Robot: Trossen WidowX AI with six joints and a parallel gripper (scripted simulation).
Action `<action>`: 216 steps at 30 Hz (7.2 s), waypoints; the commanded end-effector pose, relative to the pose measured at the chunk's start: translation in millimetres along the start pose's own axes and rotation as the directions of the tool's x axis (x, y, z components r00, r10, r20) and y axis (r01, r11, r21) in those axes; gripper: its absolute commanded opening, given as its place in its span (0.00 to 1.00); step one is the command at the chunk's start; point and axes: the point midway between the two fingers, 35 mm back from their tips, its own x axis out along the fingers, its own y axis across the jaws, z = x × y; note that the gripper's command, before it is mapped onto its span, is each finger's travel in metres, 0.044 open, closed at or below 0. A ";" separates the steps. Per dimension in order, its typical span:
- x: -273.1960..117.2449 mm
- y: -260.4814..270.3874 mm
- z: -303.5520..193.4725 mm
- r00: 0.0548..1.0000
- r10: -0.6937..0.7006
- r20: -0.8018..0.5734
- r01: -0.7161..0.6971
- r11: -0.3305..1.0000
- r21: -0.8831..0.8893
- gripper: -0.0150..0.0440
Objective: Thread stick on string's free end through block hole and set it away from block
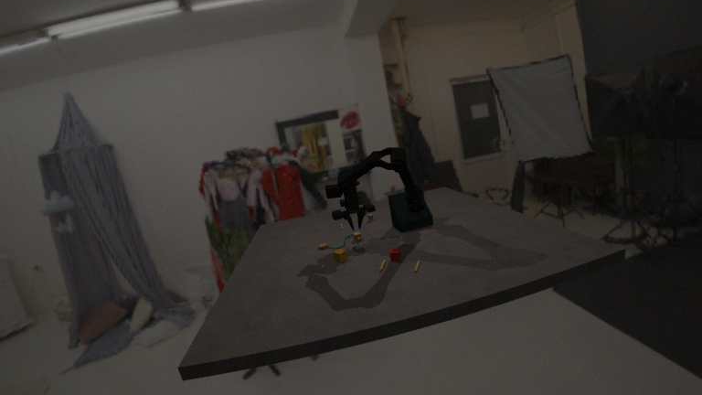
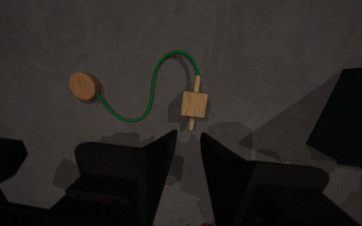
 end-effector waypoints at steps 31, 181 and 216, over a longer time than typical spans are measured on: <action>50.6 -4.6 -2.9 1.000 -0.003 -0.012 0.003 1.000 0.007 0.47; 56.1 -58.5 -123.3 1.000 0.002 -0.002 -0.002 0.953 -0.302 0.52; -43.9 -58.8 -119.6 1.000 -0.004 0.002 0.004 0.958 -0.288 1.00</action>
